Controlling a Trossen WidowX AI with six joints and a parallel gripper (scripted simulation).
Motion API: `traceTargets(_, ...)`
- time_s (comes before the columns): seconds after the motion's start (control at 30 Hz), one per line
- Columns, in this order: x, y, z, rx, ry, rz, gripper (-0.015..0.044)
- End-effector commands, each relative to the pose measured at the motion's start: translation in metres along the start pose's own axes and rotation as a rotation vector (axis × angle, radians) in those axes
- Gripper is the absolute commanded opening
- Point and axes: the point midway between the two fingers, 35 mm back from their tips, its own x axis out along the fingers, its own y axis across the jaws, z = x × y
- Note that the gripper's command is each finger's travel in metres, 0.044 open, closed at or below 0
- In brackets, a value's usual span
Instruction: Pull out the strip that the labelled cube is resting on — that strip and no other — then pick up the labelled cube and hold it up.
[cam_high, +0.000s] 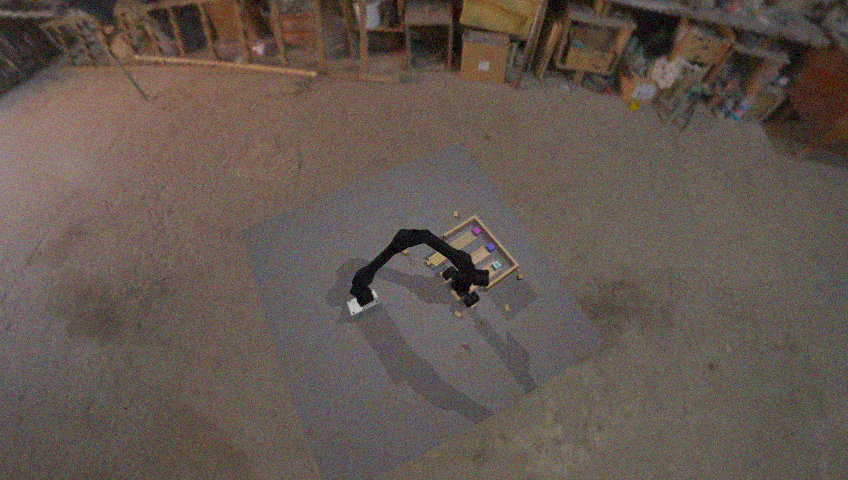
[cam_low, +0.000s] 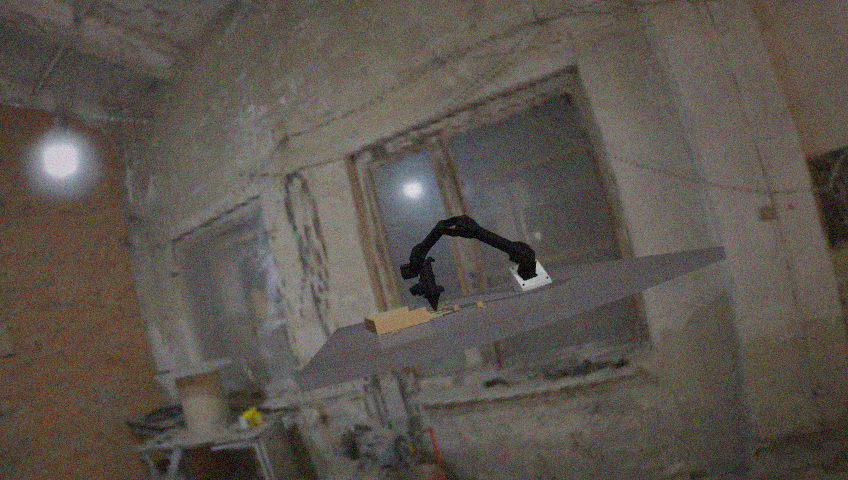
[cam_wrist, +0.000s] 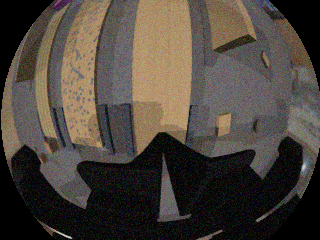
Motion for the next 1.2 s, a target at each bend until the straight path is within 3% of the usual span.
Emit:
traceTargets(0.0, 0.003, 0.000, -0.010, 0.003, 0.011, 0.005, 0.0000)
traceTargets(1.17, 0.005, 0.001, -0.064, 0.005, 0.013, 0.005, 0.0000)
